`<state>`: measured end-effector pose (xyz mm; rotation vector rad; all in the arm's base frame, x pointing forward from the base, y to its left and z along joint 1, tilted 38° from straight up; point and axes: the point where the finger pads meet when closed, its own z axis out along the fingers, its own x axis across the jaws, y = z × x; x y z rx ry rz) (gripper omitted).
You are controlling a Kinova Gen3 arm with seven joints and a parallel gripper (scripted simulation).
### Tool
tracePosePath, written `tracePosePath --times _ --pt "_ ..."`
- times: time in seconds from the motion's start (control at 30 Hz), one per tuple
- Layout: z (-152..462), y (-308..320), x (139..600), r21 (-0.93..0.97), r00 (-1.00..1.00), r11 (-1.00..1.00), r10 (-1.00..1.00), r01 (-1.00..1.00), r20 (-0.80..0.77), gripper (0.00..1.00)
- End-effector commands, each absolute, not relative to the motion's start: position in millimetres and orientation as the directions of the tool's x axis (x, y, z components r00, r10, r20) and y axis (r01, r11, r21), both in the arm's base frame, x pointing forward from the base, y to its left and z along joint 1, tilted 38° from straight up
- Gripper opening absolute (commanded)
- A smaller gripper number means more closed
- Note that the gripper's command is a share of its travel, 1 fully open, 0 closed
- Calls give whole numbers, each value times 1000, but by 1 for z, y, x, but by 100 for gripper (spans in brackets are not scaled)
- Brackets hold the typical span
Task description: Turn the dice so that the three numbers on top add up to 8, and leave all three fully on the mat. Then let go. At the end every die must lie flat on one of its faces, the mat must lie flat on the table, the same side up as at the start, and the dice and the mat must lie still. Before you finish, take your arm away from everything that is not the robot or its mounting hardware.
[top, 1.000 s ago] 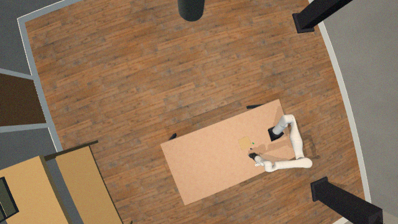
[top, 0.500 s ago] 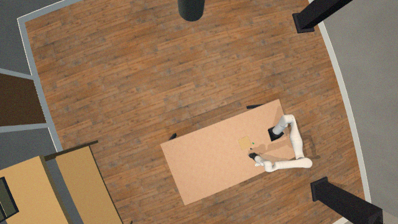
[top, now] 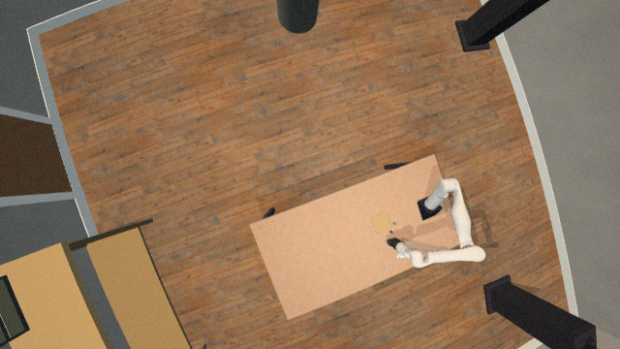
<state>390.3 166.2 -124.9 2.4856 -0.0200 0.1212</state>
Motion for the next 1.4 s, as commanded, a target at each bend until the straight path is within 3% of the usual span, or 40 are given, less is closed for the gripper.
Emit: tracePosePath --times 0.0,1.37 --pt "-129 163 393 605 996 -795 22 -38 92 64" --pt "-136 157 393 605 996 -795 22 -38 92 64"
